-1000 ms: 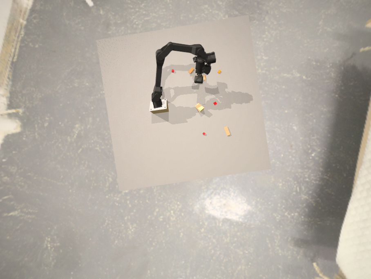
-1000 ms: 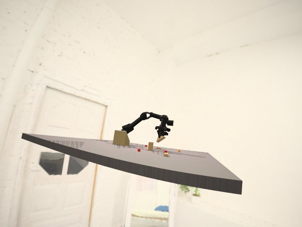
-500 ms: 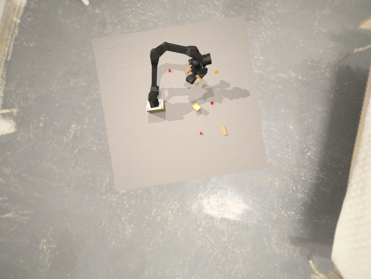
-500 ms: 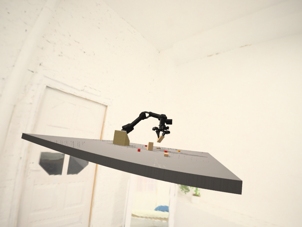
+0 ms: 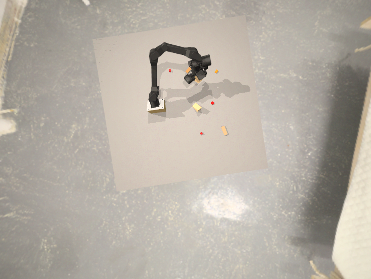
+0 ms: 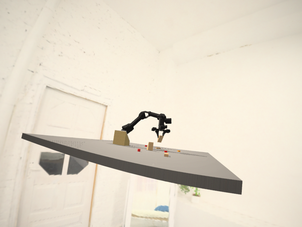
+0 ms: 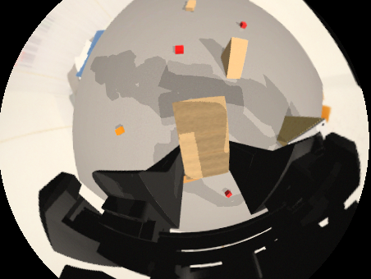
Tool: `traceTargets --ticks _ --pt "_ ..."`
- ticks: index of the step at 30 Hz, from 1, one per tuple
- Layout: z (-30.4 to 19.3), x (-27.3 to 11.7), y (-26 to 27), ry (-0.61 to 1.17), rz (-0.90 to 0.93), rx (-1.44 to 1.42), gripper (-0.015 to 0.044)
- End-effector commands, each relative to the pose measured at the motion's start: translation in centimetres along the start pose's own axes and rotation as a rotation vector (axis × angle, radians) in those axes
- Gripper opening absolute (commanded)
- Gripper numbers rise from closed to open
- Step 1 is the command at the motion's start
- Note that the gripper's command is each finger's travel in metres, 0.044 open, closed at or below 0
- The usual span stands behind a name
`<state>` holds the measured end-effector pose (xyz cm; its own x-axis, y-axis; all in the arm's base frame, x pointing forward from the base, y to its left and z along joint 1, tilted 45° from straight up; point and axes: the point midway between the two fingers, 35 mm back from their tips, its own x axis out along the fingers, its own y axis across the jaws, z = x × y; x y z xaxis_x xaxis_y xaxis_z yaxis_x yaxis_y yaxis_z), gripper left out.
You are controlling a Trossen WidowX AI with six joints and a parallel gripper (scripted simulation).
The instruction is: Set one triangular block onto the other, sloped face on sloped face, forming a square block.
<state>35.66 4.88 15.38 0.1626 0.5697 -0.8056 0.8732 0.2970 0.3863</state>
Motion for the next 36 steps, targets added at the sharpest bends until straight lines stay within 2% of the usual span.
traceTargets --ticks 1,20,36 --pt "1.2 -0.3 -0.9 -0.004 -0.002 0.010 0.0000" --pt "7.5 -2.1 -7.3 -0.018 -0.017 0.012 0.0000" --pt "10.8 -3.5 -13.4 -0.004 -0.009 0.012 0.0000"
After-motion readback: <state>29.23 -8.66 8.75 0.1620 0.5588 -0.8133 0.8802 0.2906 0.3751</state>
